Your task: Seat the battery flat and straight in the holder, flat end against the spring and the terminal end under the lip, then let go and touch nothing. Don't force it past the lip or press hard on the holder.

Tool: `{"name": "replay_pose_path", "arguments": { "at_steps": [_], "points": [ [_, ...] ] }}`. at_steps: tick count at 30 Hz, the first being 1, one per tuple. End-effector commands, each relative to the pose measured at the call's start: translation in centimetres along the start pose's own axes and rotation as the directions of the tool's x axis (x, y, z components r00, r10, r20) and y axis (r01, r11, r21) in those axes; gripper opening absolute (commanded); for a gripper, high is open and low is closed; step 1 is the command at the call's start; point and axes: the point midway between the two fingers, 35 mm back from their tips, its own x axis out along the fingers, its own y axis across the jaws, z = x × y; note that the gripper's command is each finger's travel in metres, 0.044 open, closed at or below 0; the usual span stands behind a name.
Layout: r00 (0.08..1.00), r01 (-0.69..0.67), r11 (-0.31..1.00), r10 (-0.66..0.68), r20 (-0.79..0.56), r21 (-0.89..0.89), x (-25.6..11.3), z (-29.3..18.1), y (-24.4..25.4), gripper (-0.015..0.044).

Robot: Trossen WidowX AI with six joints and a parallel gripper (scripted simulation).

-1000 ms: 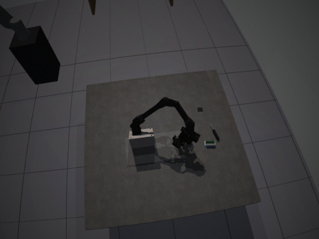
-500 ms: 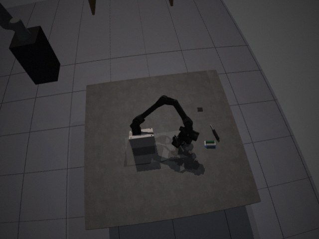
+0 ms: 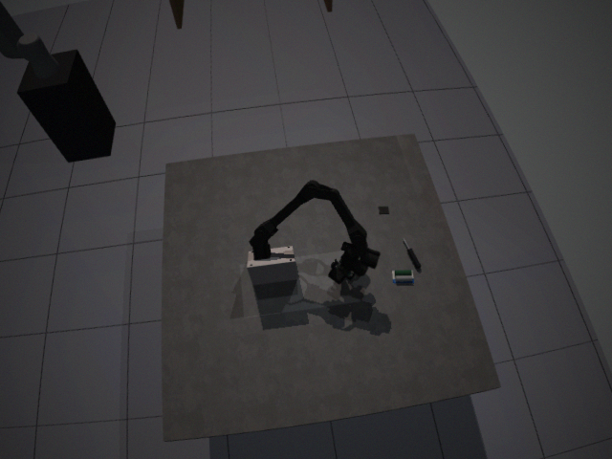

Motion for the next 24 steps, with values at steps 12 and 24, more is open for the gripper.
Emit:
{"name": "replay_pose_path", "arguments": {
  "at_steps": [12, 24],
  "points": [
    [1.000, 0.002, 1.000, -0.002, 0.010, 0.005, 0.1, -0.9, 0.0, 0.0072],
    [1.000, 0.003, 1.000, -0.003, 0.009, 0.008, 0.2, -1.4, 0.0, 0.0072]
  ]
}}
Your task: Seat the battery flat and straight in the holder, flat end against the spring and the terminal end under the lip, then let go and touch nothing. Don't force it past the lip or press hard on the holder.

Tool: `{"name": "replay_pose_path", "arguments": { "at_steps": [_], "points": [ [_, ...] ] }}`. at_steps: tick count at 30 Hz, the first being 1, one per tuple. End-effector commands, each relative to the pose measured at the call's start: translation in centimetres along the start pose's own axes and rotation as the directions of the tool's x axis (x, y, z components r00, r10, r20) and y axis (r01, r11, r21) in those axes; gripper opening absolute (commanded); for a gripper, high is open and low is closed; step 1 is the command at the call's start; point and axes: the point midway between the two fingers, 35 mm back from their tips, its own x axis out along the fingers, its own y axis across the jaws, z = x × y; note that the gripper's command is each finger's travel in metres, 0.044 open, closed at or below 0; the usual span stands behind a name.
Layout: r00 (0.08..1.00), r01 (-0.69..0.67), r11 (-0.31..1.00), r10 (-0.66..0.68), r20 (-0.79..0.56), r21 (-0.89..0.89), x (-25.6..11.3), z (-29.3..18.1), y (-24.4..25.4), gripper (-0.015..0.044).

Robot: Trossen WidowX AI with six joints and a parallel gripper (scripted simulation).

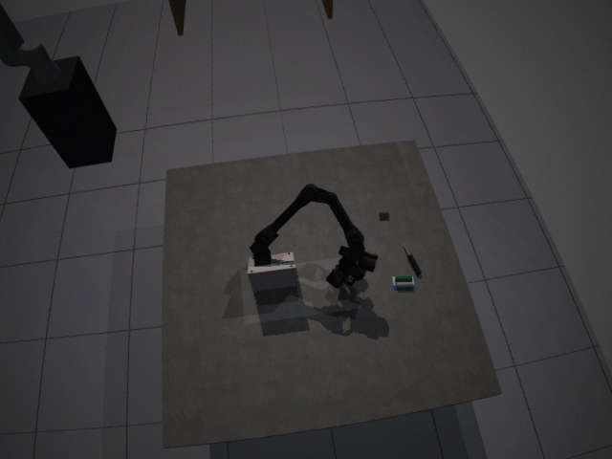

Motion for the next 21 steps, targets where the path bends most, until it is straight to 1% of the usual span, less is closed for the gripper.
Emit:
{"name": "replay_pose_path", "arguments": {
  "at_steps": [1, 9, 13, 21],
  "points": [
    [1.000, -0.001, 1.000, 0.001, -0.002, 0.007, 0.0, -0.2, 0.0, 0.0072],
    [1.000, 0.000, 1.000, 0.000, -0.002, 0.007, 0.0, -0.2, 0.0, 0.0072],
    [1.000, 0.000, 1.000, 0.000, -0.002, 0.007, 0.0, -0.2, 0.0, 0.0174],
    [1.000, 0.001, 1.000, -0.001, -0.001, 0.002, -1.2, -0.3, -0.1, 0.0174]
  ]
}}
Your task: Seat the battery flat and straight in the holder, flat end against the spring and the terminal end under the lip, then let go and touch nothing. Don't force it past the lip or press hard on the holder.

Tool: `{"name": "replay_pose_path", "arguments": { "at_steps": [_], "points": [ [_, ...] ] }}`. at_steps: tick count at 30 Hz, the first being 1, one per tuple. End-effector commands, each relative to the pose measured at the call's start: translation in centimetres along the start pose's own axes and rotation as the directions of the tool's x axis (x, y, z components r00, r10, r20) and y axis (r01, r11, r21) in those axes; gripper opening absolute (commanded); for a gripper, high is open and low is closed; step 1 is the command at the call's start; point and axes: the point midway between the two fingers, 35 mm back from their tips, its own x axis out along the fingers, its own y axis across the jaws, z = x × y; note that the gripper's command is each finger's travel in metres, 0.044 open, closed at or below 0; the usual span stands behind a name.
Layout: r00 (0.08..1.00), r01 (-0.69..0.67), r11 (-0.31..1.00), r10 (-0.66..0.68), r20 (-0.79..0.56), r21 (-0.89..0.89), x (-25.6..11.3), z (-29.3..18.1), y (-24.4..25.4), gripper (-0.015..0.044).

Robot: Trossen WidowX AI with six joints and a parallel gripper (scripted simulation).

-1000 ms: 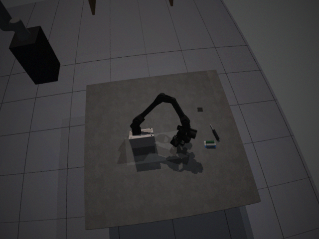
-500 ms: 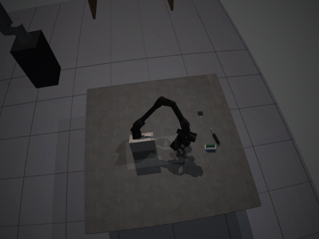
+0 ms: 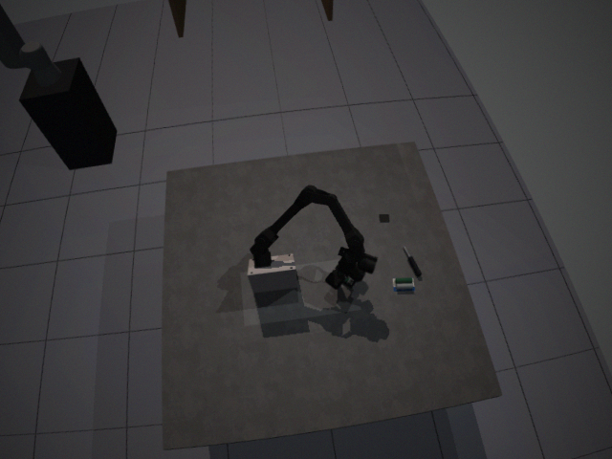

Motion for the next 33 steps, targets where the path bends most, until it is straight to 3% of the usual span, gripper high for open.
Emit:
{"name": "replay_pose_path", "arguments": {
  "at_steps": [1, 7, 9, 17, 33],
  "points": [
    [1.000, 0.000, 1.000, 0.001, 0.012, -0.011, -1.1, 0.1, 0.1, 0.0174],
    [1.000, 0.000, 1.000, 0.001, 0.012, -0.011, -1.1, 0.1, 0.1, 0.0174],
    [1.000, -0.002, 1.000, 0.002, 0.005, 0.000, -1.5, 0.0, -0.1, 0.0226],
    [1.000, 0.002, 1.000, -0.002, 0.014, -0.010, -8.5, -0.8, -0.6, 0.0436],
    [1.000, 0.002, 1.000, -0.002, 0.014, -0.010, -8.5, -0.8, -0.9, 0.0440]
  ]
}}
